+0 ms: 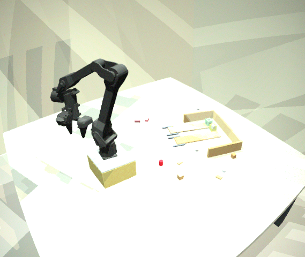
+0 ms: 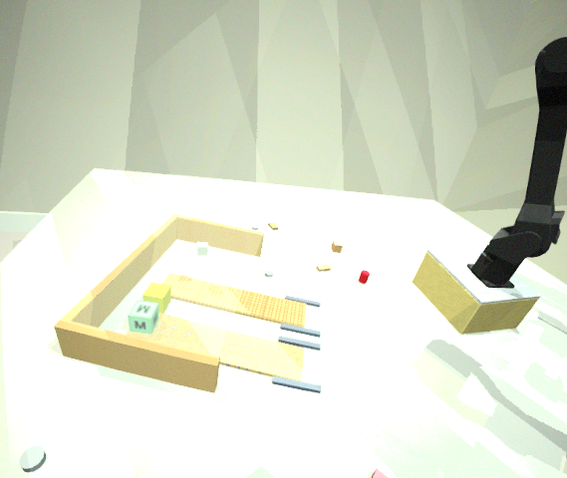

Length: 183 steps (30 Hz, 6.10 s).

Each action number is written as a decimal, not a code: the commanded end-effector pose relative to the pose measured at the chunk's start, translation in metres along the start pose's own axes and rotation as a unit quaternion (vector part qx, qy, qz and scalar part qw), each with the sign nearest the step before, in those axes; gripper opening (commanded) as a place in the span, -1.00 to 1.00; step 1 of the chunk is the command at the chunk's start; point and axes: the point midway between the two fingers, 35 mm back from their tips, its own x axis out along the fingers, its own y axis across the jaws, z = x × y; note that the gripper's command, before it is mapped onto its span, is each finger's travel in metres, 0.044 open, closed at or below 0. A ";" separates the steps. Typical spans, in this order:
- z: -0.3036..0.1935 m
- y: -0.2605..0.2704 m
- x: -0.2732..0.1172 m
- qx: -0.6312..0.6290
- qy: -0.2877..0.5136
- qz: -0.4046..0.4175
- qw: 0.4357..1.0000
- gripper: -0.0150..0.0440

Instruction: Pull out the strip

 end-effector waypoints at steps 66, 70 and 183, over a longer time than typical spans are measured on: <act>-0.282 0.323 -0.056 0.848 0.065 -0.464 -0.246 0.69; -0.309 0.319 -0.052 0.872 0.022 -0.404 -0.275 0.33; -0.436 0.259 0.105 0.921 -0.055 -0.032 -0.383 -0.49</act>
